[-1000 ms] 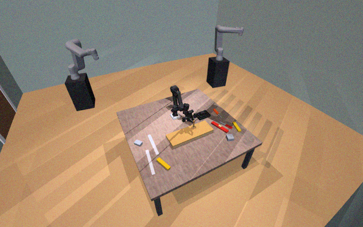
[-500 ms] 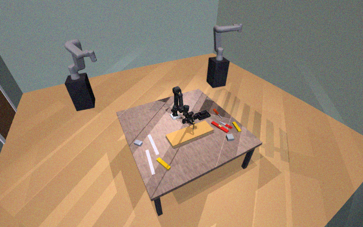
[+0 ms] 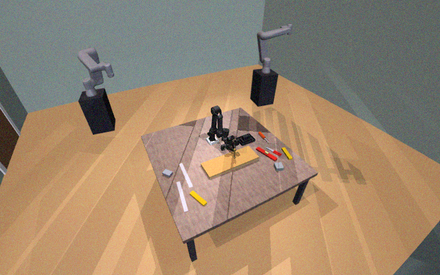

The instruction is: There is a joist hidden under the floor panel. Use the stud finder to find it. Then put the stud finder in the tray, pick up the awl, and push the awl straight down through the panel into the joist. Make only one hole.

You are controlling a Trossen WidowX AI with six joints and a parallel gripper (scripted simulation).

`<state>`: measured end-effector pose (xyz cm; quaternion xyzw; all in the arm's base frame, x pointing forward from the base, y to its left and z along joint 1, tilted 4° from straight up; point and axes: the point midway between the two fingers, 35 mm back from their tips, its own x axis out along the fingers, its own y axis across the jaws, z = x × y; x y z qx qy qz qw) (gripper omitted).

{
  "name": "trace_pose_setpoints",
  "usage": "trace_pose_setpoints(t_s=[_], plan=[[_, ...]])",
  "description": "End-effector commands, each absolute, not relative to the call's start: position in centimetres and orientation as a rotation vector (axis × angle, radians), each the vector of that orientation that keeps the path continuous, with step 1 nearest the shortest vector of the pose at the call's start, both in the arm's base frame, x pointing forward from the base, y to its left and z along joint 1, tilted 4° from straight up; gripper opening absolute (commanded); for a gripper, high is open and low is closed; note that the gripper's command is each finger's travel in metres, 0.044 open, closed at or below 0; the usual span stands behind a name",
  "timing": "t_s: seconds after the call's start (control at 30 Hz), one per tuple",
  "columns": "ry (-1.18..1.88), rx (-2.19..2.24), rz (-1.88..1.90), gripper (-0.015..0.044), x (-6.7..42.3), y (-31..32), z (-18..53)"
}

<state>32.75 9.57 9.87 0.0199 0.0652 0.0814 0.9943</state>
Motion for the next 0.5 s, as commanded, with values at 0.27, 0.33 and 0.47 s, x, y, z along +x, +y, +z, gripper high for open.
trace_pose_setpoints(t_s=[0.27, 0.33, 0.47], plan=[[0.139, 0.036, 0.160, 0.0000, 32.66, 9.49, 9.59], [0.139, 0.036, 0.160, 0.0000, 32.66, 9.49, 9.59], [0.135, 0.038, 0.163, 0.0000, 32.69, 9.56, 9.70]])
